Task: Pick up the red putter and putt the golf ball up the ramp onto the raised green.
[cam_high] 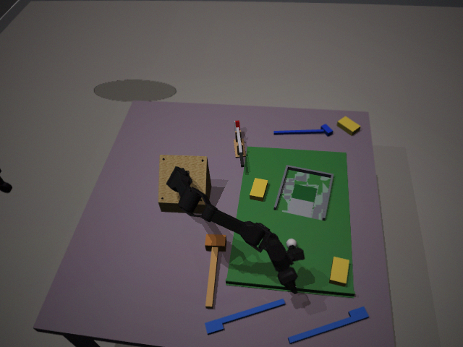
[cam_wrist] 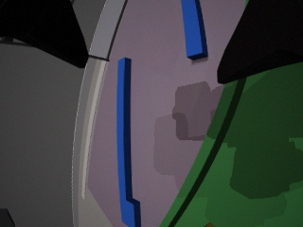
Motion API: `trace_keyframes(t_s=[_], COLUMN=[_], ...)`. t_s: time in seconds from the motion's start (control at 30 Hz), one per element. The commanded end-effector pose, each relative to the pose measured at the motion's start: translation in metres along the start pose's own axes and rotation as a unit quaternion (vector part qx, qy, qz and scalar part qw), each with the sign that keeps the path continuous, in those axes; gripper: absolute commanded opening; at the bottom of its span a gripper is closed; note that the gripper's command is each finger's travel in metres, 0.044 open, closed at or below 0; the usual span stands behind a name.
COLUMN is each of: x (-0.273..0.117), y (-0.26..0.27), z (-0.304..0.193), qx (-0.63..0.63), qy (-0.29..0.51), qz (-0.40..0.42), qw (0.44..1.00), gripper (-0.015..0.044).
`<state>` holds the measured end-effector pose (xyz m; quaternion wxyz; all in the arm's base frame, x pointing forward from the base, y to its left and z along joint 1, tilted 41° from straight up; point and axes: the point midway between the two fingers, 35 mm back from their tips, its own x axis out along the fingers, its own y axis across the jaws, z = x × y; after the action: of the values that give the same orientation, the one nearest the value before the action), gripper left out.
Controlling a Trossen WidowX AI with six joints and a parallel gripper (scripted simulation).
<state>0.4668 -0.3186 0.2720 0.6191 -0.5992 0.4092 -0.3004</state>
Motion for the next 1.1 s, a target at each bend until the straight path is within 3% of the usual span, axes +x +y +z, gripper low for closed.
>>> trace_keyframes(t_s=[0.0,0.33,0.6,0.83,1.07], x=[-0.02,-0.102,-0.191,-0.282,-0.373], y=[0.046,0.166,0.259,0.339,0.41], z=[0.049,0.142,0.18,0.179,0.138], qx=[-0.019,-0.116,-0.199,-0.291,-0.404], qy=[-0.048,-0.169,-0.234,-0.269,-0.274], qz=[0.051,0.178,0.275,0.353,0.415], qw=[0.997,0.962,0.911,0.848,0.768], gripper=[0.044,0.044,0.044,0.044,0.044])
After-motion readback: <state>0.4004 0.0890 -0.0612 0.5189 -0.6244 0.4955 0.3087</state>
